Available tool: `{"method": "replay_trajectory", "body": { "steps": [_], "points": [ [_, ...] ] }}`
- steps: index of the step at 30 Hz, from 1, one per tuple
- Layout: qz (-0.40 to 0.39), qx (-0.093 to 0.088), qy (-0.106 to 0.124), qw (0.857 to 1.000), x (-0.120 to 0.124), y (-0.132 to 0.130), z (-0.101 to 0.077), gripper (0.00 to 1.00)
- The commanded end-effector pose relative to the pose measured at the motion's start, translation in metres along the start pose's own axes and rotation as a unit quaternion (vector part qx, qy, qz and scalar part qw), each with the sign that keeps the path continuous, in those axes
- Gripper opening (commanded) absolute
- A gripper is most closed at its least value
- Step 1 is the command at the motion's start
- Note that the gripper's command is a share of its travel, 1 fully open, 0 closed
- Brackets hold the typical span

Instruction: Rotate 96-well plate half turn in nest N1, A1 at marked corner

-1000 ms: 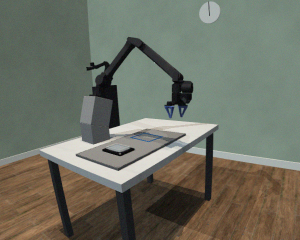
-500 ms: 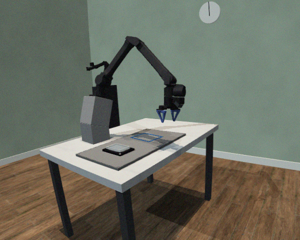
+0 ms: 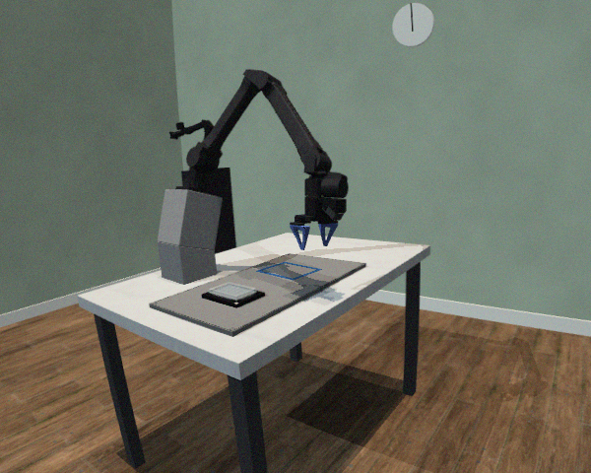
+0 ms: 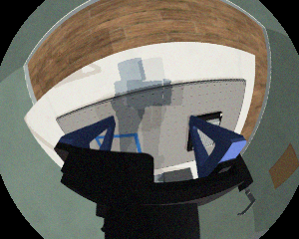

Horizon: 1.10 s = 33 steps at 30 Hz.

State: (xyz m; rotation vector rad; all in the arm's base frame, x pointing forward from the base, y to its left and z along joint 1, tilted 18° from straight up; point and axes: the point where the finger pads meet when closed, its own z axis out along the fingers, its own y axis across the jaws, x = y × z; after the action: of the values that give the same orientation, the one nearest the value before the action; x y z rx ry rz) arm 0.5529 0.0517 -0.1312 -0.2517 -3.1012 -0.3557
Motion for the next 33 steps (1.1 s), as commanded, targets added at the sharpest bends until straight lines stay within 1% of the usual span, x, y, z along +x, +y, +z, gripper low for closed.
{"method": "replay_trajectory", "body": {
  "steps": [1, 3, 5, 6, 7, 9, 15, 16, 18, 19, 20, 22, 23, 24, 30, 33],
  "points": [
    [-0.007, -0.003, -0.014, 1.0, -0.004, -0.023, -0.003, 1.0],
    [-0.006, -0.002, -0.01, 1.0, 0.002, -0.033, 0.004, 1.0],
    [-0.006, -0.002, -0.01, 1.0, 0.002, -0.033, 0.004, 1.0],
    [-0.02, -0.009, -0.02, 1.0, -0.002, -0.033, -0.008, 1.0],
    [-0.022, -0.01, -0.025, 0.999, -0.002, -0.036, -0.011, 1.0],
    [-0.021, -0.008, -0.023, 0.999, 0.003, -0.045, -0.006, 1.0],
    [-0.017, -0.006, -0.005, 1.0, 0.027, -0.076, 0.021, 1.0],
    [-0.028, -0.013, -0.004, 1.0, 0.03, -0.08, 0.022, 1.0],
    [-0.032, -0.013, -0.018, 0.999, 0.027, -0.084, 0.011, 1.0],
    [-0.032, -0.012, -0.02, 0.999, 0.029, -0.088, 0.01, 1.0],
    [-0.032, -0.012, -0.017, 0.999, 0.033, -0.093, 0.014, 1.0],
    [-0.032, -0.012, -0.017, 0.999, 0.033, -0.093, 0.014, 1.0],
    [-0.031, -0.012, -0.014, 0.999, 0.038, -0.097, 0.019, 1.0],
    [-0.041, -0.019, -0.007, 0.999, 0.045, -0.102, 0.027, 1.0],
    [-0.04, -0.017, -0.005, 0.999, 0.065, -0.125, 0.035, 1.0],
    [-0.042, -0.016, -0.01, 0.999, 0.072, -0.135, 0.034, 1.0]
  ]
}}
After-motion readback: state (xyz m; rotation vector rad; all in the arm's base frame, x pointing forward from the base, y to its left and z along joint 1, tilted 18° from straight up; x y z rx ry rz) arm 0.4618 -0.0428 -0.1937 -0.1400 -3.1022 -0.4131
